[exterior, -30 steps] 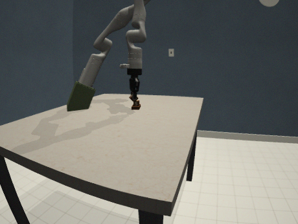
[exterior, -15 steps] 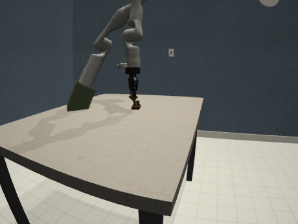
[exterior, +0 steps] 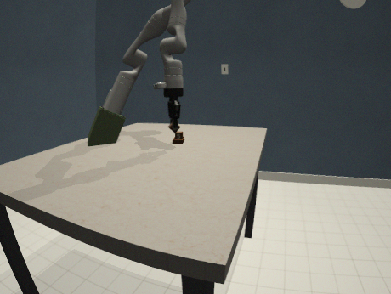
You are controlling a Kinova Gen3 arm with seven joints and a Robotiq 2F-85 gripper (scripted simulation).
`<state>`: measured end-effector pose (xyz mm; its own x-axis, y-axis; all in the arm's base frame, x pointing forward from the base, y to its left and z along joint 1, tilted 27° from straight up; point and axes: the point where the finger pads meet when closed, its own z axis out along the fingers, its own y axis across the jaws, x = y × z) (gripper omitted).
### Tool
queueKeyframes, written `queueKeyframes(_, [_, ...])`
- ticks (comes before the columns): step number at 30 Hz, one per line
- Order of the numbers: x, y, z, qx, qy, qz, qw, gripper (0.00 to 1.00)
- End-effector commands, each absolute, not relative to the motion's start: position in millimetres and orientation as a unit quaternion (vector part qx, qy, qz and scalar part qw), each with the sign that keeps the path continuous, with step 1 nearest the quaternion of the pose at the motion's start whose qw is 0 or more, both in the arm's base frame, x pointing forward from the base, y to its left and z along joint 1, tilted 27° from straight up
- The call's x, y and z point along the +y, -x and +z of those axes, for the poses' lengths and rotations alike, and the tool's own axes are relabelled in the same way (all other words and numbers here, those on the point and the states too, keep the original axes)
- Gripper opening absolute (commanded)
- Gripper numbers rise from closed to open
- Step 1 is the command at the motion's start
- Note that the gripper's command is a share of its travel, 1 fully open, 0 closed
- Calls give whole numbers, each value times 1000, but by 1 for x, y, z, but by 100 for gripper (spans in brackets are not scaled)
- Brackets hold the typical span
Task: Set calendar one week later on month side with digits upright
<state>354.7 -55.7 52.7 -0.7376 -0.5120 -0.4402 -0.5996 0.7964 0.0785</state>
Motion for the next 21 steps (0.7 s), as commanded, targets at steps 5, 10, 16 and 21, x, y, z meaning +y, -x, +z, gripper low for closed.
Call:
queueKeyframes(5, [-56, -355, 53, 926, 300, 108, 204, 28])
queueKeyframes(10, [-56, -354, 52, 925, 300, 109, 205, 28])
queueKeyframes(16, [-55, -354, 51, 924, 300, 113, 209, 28])
queueKeyframes(21, [-55, -353, 50, 923, 300, 115, 213, 28])
